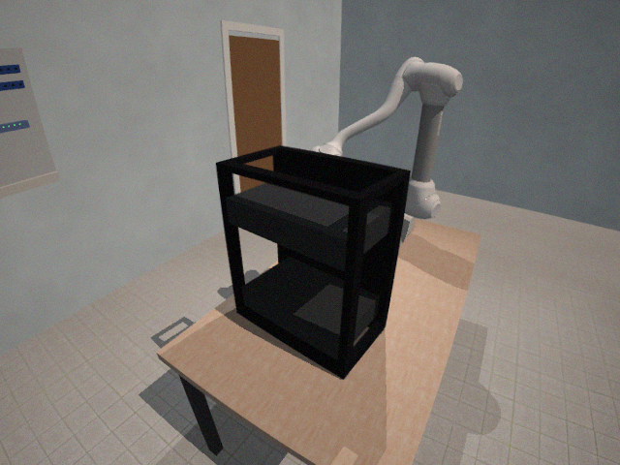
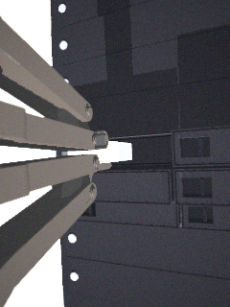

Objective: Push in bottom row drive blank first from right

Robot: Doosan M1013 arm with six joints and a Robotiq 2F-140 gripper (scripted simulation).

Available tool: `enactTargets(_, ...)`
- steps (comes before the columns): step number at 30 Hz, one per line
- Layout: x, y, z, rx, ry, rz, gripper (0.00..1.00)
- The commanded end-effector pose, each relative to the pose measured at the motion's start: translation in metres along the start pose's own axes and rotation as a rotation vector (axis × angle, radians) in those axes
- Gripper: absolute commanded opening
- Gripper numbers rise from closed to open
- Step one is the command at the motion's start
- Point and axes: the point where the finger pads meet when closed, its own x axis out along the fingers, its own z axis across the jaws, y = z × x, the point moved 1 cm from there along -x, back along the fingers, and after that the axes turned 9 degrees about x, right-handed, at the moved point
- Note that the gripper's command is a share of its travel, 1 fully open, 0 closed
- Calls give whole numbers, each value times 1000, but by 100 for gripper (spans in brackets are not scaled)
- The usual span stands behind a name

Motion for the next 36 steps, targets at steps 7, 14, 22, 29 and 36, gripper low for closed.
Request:
enactTargets(7, -1, 0, 0, 0, 0, 0, 0)
enactTargets(14, -28, 0, 0, 0, 0, 0, 0)
enactTargets(22, -63, 0, 0, 0, 0, 0, 0)
enactTargets(29, -82, 0, 0, 0, 0, 0, 0)
enactTargets(36, -82, 0, 0, 0, 0, 0, 0)
